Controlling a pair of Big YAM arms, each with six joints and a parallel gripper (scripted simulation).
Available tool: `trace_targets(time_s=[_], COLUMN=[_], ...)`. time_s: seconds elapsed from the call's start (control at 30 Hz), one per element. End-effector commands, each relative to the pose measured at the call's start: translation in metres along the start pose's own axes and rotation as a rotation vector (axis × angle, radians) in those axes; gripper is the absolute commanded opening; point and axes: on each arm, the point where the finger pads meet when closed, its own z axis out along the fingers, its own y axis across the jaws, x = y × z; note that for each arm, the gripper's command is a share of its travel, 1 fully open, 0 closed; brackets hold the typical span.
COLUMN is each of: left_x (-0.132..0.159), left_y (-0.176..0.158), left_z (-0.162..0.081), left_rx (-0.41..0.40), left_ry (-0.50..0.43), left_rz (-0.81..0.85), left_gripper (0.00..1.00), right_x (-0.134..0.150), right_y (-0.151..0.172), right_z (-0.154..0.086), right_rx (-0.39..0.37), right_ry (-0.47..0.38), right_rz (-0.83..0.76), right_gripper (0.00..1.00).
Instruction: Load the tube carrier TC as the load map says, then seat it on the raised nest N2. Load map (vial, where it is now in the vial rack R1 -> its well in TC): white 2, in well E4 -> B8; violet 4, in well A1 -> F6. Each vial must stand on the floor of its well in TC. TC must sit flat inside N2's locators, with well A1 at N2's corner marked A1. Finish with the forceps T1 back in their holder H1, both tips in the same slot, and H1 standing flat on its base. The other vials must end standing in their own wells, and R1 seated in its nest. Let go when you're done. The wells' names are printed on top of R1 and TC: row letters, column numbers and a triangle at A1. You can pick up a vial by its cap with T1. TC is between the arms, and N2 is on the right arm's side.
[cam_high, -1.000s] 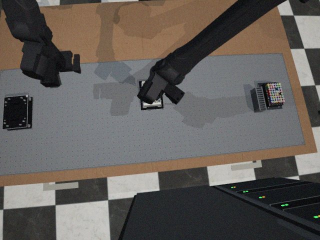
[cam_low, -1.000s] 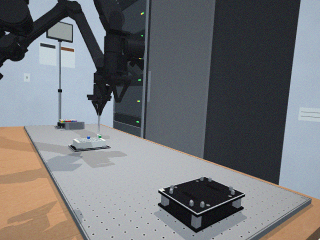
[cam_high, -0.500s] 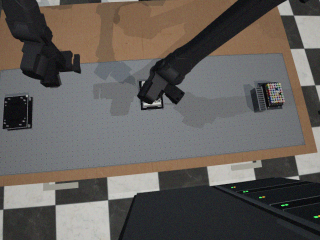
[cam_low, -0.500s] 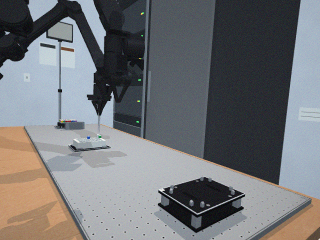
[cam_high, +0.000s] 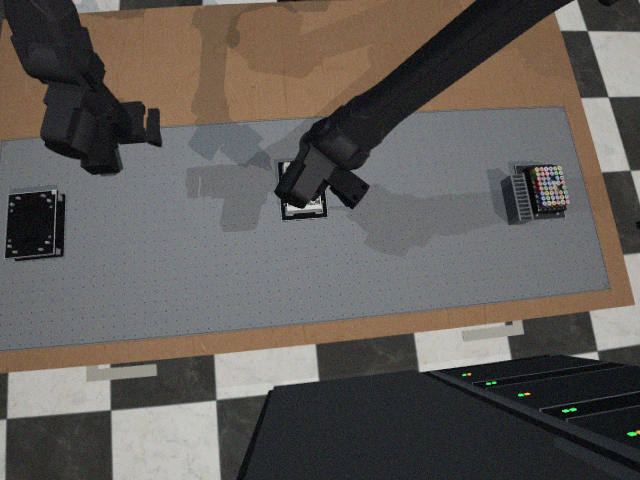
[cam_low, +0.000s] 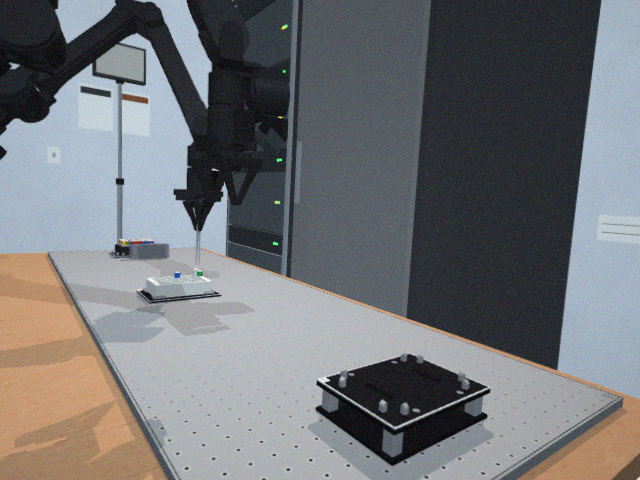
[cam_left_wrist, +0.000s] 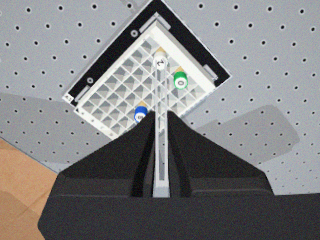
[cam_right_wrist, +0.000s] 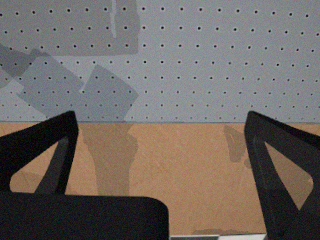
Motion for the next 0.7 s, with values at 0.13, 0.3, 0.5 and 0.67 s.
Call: trace_targets(time_s=[0.13, 0.3, 0.5, 0.67], left_x=[-0.023, -0.038, -0.056, -0.065], left_y=[0.007, 0.021, 0.036, 0.044], left_z=[-0.008, -0.008, -0.008, -0.007], left_rx=[0.023, 0.028, 0.034, 0.036], left_ry=[-0.007, -0.007, -0.008, -0.008], left_rz=[-0.009, -0.008, -0.008, -0.007], left_gripper=[0.07, 0.07, 0.07, 0.07], right_x=[-0.009, -0.009, -0.009, -0.009], right_y=[-0.002, -0.002, -0.002, -0.002], right_z=[-0.004, -0.004, -0.004, -0.004], right_rx=[0.006, 0.006, 0.006, 0.006], right_ry=[-0.017, -0.017, -0.017, -0.017], right_rz=[0.002, 0.002, 0.002, 0.002], right_gripper=[1.0, 1.0, 1.0, 1.0])
